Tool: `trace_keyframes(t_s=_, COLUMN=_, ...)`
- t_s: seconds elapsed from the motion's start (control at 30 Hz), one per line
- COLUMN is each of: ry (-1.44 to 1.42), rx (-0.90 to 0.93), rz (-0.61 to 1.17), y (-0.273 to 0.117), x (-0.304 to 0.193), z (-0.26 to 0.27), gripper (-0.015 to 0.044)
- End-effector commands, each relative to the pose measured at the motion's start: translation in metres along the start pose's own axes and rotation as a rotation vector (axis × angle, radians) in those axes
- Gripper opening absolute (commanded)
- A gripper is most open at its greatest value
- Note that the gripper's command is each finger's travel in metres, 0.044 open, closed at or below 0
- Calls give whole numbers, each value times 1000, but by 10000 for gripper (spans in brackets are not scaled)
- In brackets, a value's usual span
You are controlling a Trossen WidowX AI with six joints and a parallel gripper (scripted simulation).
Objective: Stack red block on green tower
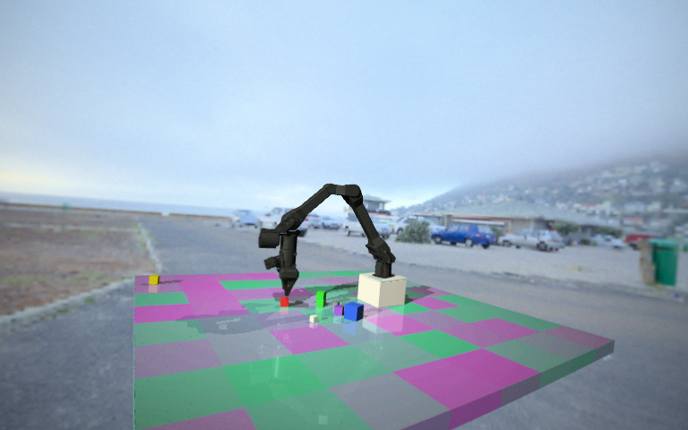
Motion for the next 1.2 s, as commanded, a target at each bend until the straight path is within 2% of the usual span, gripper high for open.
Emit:
trace_keyframes(t_s=0.0, ry=-1, rx=7, rz=-2, y=5, x=0, z=1, gripper=440)
trace_keyframes(t_s=0.73, ry=-1, rx=7, rz=-2, y=37, x=0, z=2, gripper=440)
trace_keyframes(t_s=1.17, ry=-1, rx=7, rz=-2, y=38, x=0, z=2, gripper=440)
Point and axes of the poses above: the point midway between the two fingers, 35 mm back from their tips, its own y axis out along the fingers, its own z axis across the jaws, x = y × z, the point moved 4 cm from there along -y, back along the fingers, and after that the axes turned 8 degrees about y, right-handed, at the moved point
